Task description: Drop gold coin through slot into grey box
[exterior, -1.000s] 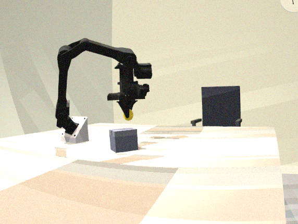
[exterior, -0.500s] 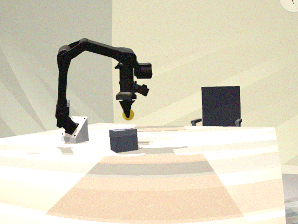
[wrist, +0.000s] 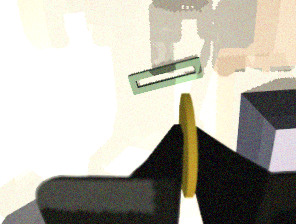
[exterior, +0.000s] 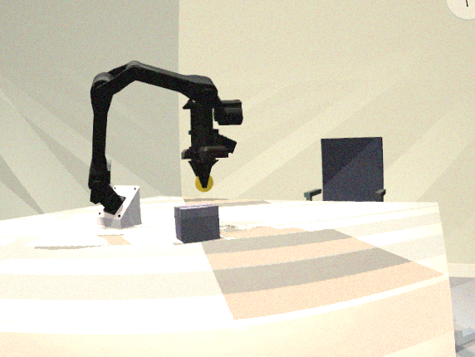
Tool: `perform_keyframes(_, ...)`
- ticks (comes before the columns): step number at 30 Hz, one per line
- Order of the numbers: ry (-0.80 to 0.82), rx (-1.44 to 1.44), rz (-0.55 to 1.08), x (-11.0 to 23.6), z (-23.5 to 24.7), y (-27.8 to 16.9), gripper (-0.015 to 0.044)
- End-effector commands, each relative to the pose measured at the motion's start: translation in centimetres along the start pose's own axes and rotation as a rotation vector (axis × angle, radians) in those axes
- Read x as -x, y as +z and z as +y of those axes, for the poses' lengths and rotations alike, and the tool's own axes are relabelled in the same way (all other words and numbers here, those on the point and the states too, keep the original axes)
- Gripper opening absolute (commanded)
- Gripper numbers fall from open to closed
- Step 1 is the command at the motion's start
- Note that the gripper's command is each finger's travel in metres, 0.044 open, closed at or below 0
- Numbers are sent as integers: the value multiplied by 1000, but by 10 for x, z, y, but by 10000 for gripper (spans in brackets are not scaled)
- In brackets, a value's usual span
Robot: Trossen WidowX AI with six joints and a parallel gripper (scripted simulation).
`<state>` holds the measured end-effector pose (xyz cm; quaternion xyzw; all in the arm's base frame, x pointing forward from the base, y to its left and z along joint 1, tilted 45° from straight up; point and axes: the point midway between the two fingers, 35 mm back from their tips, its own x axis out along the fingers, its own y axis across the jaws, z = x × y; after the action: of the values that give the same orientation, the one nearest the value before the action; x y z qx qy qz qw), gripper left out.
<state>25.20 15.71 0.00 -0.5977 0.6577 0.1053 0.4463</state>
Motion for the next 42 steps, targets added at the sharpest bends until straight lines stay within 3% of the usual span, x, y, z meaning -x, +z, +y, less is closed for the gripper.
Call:
perform_keyframes(1, -2, 52, -1, 1, -1, -1, 0)
perform_keyframes(42, -4, 52, -3, 2, -83, -46, 0)
